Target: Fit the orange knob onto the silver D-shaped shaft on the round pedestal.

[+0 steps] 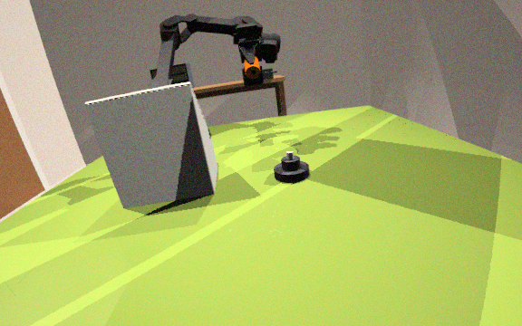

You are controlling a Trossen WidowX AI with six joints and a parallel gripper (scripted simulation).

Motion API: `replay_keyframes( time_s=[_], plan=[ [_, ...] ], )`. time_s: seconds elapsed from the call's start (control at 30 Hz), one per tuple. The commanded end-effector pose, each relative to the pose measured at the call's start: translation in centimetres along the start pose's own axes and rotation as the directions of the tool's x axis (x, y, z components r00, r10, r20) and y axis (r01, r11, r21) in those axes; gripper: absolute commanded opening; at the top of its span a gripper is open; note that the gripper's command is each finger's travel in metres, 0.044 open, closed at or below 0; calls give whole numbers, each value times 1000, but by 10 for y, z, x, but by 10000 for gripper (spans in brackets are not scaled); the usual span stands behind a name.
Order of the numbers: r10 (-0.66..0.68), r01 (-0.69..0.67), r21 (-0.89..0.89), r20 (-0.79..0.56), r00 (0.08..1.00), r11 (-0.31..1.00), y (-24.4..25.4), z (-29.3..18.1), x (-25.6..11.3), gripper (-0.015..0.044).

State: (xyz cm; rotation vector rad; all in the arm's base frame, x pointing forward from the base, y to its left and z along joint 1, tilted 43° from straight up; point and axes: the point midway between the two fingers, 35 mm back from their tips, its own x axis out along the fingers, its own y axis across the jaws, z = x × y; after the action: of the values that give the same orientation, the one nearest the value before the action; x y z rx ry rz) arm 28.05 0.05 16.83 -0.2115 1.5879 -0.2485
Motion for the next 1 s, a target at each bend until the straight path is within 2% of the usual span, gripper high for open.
replay_keyframes(
  time_s=[0.0, 0.97],
  plan=[
    [3, -3, 2, 0, 1000, 1000, -1, 0, 0, 0],
    [-6, 6, 3, -1, 1000, 1000, 1, 0, 2, 0]
  ],
)
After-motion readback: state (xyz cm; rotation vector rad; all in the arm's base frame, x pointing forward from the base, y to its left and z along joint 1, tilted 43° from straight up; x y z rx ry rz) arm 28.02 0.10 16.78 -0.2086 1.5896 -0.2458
